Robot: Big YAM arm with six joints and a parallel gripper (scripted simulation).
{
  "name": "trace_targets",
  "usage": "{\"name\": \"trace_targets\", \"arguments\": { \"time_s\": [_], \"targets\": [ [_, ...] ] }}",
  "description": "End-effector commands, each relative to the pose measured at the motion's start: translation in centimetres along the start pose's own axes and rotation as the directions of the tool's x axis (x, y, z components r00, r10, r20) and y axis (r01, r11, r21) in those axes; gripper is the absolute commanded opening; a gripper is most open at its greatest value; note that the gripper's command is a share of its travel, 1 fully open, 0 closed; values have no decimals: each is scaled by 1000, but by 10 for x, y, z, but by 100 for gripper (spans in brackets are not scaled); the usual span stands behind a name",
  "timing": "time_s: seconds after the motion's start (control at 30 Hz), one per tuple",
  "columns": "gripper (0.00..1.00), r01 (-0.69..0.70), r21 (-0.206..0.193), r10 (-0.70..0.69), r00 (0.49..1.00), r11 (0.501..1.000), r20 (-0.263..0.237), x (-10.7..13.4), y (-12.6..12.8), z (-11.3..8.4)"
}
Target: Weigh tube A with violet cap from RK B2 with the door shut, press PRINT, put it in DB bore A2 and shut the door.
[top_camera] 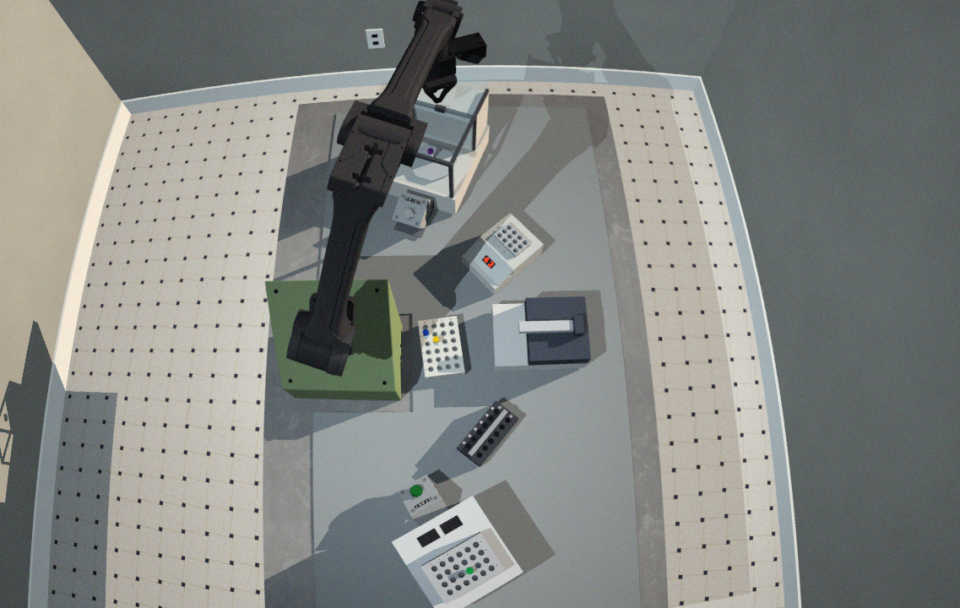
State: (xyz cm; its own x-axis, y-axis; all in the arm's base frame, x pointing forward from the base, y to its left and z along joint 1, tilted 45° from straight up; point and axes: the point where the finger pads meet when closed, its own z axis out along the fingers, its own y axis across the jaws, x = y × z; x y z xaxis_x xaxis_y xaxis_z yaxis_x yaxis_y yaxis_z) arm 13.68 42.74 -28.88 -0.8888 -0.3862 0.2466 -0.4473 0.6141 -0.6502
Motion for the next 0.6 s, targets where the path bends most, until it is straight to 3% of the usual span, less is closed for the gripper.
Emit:
{"name": "trace_targets", "arguments": {
  "time_s": [0.0,0.23,0.57],
  "targets": [
    [30,-164,-14,164,986,986,10,-14,9,-13],
    [30,-367,-15,367,930,930,4,-19,13,-12],
    [30,-596,-13,596,803,803,-3,-29,22,-11]
  ]
}}
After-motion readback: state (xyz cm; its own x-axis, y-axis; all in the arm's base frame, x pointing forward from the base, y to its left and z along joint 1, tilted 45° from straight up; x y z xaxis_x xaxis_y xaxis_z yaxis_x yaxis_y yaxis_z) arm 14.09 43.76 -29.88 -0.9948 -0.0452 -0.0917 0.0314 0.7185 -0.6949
